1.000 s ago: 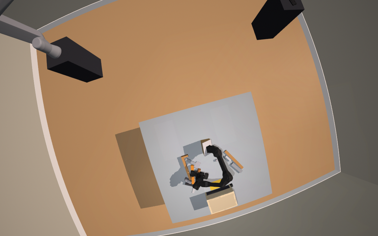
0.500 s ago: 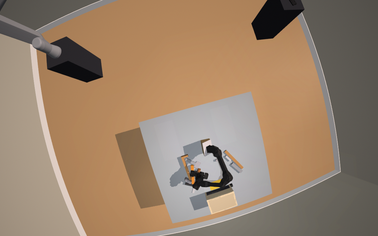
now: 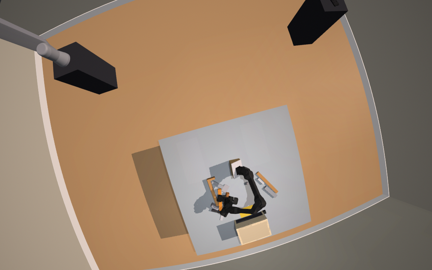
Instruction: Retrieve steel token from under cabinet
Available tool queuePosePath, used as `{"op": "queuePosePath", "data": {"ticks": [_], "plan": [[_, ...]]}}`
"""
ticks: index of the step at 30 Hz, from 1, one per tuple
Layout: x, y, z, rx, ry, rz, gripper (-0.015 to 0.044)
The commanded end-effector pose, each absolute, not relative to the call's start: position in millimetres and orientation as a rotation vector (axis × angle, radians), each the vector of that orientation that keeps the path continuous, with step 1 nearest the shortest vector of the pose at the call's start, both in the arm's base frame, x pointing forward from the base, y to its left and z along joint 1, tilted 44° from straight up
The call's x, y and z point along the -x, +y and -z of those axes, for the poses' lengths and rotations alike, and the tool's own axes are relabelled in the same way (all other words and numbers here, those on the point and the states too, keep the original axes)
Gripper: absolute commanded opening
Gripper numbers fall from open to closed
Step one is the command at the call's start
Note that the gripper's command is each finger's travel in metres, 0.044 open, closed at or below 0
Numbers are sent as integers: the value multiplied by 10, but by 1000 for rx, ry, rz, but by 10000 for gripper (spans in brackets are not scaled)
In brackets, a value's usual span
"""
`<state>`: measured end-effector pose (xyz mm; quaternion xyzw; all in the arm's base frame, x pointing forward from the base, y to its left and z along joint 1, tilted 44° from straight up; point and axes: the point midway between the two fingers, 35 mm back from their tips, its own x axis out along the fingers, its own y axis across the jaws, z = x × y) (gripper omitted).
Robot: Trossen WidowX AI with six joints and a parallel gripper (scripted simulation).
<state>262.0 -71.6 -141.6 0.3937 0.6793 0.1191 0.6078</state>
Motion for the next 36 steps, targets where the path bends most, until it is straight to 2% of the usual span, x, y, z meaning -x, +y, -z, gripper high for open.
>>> {"op": "queuePosePath", "data": {"ticks": [1,36], "plan": [[-2612,-734,1426,-882,1563,-297,0],[-2599,-801,1476,-682,1488,-484,0]]}}
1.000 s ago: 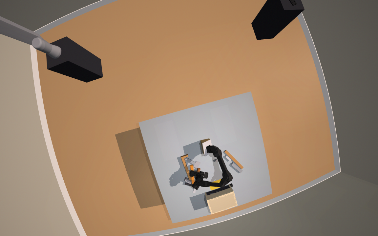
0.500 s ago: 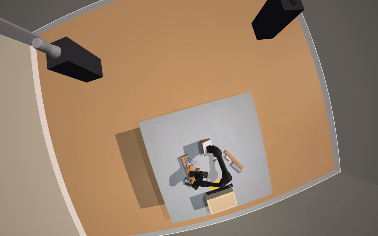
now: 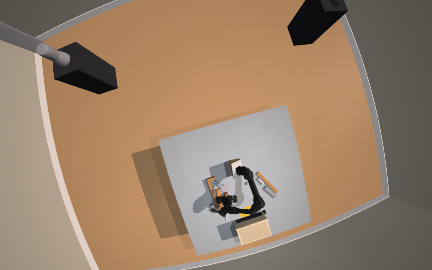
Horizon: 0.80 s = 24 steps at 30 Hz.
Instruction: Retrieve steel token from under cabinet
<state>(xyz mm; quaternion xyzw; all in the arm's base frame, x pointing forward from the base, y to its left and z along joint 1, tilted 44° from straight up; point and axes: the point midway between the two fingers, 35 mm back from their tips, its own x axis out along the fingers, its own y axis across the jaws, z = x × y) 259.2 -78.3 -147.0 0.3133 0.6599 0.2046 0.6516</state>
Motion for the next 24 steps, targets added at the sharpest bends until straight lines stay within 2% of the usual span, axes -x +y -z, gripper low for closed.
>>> {"op": "queuePosePath", "data": {"ticks": [1,24], "plan": [[-2598,-802,1477,-676,1486,-489,0],[-2594,-828,1497,-539,1425,-610,0]]}}
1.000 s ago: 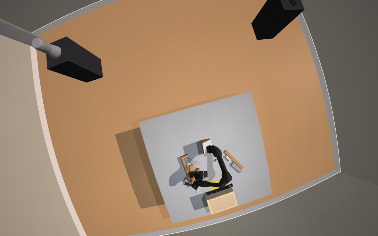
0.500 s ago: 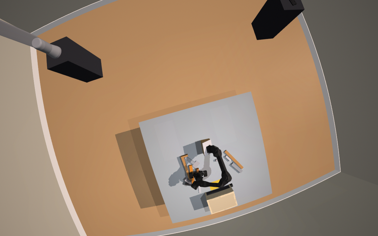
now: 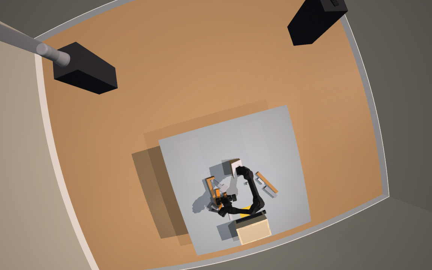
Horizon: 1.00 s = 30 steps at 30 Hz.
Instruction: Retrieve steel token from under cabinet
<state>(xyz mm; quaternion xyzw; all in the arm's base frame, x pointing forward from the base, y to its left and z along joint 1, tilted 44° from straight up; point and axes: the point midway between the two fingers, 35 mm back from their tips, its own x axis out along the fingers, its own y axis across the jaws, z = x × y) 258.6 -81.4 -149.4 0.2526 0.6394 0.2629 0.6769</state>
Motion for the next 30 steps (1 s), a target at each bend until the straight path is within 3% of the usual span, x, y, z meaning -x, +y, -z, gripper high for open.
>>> {"op": "queuePosePath", "data": {"ticks": [1,30], "plan": [[-2594,-828,1497,-533,1423,-616,0],[-2589,-847,1511,-360,1336,-761,0]]}}
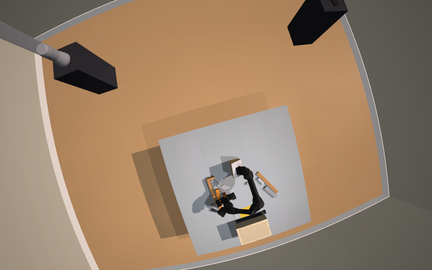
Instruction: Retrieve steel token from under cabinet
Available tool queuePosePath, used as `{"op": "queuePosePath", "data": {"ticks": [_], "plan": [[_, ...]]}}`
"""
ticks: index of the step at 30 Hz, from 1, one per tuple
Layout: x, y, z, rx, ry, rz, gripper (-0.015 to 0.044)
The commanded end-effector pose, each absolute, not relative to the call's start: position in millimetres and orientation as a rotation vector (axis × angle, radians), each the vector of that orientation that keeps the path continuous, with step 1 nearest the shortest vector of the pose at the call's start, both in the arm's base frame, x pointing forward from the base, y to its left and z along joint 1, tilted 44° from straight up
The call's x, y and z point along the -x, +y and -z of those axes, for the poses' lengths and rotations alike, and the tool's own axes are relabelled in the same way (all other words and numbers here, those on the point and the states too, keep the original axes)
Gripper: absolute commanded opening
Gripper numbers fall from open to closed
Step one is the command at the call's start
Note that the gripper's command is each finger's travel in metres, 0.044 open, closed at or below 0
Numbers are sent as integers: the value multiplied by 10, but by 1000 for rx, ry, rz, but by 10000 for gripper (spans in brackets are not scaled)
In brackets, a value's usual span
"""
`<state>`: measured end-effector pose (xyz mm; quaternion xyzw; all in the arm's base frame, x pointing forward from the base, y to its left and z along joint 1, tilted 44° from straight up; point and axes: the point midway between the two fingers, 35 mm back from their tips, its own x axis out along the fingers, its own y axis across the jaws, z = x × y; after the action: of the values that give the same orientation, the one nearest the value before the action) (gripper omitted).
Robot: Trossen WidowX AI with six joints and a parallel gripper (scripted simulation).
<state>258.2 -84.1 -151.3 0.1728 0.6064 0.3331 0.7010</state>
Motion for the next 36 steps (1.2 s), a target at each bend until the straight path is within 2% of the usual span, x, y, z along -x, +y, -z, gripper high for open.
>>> {"op": "queuePosePath", "data": {"ticks": [1,17,25,29,32,36], "plan": [[-2589,-848,1512,-354,1333,-766,0],[-2765,-812,1467,-345,1327,-774,0],[-2719,-801,1478,-346,1327,-779,200],[-2720,-803,1477,-346,1326,-779,200],[-2721,-803,1476,-343,1326,-776,270],[-2727,-797,1484,-341,1325,-777,270]]}}
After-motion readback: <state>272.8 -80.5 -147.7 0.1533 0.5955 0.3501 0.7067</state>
